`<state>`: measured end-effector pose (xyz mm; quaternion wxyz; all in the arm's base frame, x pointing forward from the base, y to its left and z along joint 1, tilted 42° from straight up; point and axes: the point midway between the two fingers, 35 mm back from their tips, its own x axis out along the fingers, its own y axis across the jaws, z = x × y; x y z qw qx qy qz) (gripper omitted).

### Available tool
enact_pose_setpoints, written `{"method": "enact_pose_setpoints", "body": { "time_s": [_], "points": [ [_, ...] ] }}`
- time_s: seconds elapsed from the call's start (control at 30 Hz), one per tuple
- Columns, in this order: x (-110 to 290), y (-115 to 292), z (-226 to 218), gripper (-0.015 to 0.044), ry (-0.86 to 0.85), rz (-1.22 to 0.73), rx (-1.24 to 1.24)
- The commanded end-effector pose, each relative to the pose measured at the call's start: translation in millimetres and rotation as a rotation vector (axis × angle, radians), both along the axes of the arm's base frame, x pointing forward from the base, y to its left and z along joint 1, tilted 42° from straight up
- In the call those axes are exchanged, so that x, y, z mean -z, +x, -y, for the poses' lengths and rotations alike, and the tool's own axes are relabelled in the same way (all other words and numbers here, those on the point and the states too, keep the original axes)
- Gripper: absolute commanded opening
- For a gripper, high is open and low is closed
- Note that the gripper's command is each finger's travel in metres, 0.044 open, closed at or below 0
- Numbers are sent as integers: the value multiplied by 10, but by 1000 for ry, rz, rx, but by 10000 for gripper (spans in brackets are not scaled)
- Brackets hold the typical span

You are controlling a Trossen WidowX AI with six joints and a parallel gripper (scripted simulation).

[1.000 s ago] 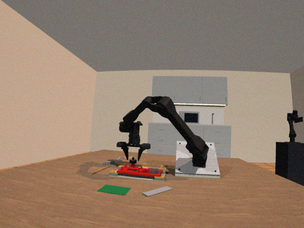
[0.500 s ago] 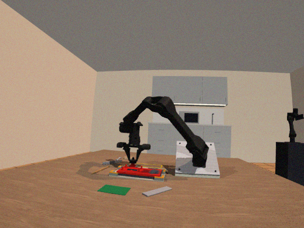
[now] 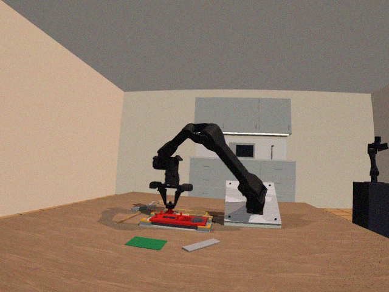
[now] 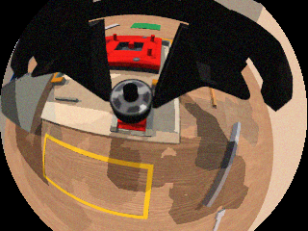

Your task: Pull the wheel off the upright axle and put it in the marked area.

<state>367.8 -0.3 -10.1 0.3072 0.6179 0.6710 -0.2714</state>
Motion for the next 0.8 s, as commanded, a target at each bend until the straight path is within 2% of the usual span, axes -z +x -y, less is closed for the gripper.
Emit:
{"method": "enact_pose_setpoints", "body": {
  "time_s": [0.0, 0.77],
  "points": [
    [-12, 2, 11, 0, -1, 3, -4],
    [-67, 8, 63, 0, -1, 3, -3]
  ]
}}
